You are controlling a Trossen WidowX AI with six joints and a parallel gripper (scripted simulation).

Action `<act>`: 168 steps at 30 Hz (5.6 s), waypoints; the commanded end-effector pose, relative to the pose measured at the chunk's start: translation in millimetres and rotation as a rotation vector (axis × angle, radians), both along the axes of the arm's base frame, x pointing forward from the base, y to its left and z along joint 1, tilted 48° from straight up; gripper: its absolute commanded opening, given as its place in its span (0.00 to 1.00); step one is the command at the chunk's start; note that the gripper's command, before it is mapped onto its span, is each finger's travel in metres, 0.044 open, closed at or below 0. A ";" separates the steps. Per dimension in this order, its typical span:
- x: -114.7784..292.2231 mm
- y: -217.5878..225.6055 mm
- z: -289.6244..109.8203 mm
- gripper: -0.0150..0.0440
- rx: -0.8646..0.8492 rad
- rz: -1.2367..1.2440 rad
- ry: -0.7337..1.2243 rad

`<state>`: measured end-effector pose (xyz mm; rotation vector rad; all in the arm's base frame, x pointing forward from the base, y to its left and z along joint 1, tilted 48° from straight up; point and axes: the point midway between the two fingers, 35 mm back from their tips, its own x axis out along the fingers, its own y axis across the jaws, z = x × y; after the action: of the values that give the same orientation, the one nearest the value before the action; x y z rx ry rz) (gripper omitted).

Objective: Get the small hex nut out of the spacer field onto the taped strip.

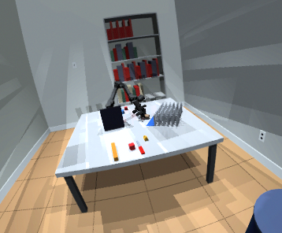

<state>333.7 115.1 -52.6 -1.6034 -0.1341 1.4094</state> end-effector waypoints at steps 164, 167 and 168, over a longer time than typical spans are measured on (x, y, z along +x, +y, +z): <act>41.6 -8.7 -22.4 0.25 -0.003 -0.001 -0.011; 41.3 -8.9 -22.0 0.25 -0.003 -0.001 -0.011; 41.1 -9.0 -21.7 0.25 -0.003 -0.001 -0.011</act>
<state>374.2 107.6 -76.2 -1.6072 -0.1464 1.4083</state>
